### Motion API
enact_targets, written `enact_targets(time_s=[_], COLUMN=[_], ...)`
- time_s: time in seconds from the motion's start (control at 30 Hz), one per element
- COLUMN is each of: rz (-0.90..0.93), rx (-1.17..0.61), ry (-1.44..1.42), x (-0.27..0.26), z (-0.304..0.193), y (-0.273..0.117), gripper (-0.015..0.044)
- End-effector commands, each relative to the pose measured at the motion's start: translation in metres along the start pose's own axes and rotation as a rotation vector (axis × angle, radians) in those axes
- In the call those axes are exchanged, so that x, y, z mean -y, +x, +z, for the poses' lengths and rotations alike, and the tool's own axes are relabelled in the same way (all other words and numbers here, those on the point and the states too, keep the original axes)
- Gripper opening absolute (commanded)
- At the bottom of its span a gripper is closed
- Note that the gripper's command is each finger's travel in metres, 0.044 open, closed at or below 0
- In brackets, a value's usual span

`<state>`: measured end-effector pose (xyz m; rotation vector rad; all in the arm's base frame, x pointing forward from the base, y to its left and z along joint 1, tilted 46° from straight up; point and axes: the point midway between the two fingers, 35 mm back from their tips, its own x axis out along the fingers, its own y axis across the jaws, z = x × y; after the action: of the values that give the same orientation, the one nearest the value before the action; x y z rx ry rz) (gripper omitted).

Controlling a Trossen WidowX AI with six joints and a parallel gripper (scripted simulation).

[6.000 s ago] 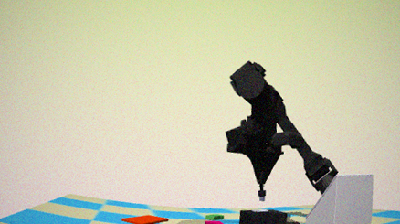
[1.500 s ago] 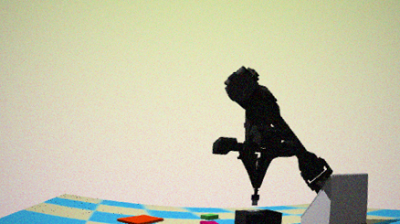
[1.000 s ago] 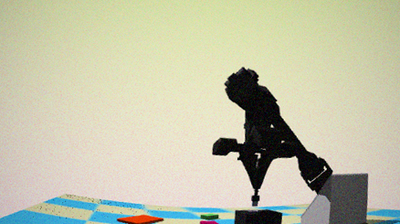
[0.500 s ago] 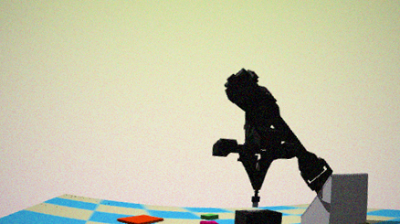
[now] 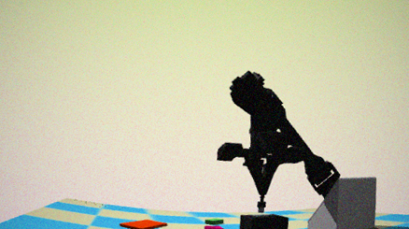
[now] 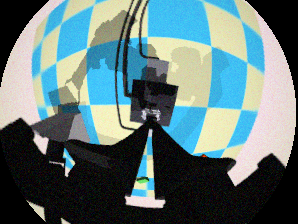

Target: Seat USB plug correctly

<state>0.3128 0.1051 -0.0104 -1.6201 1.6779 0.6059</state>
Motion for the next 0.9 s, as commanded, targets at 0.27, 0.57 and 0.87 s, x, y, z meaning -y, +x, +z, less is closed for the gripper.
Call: enact_targets(time_s=[0.27,0.57,0.87], rz=[0.001,0.001,0.001], rx=[0.005,0.005,0.004], ry=[-0.005,-0.005,-0.005], x=[-0.0003,-0.0003,-0.0003], z=[0.0006,0.0005,0.0004], y=[0.0014,0.0025,0.0036], gripper=[0.0000,0.0000,0.0000])
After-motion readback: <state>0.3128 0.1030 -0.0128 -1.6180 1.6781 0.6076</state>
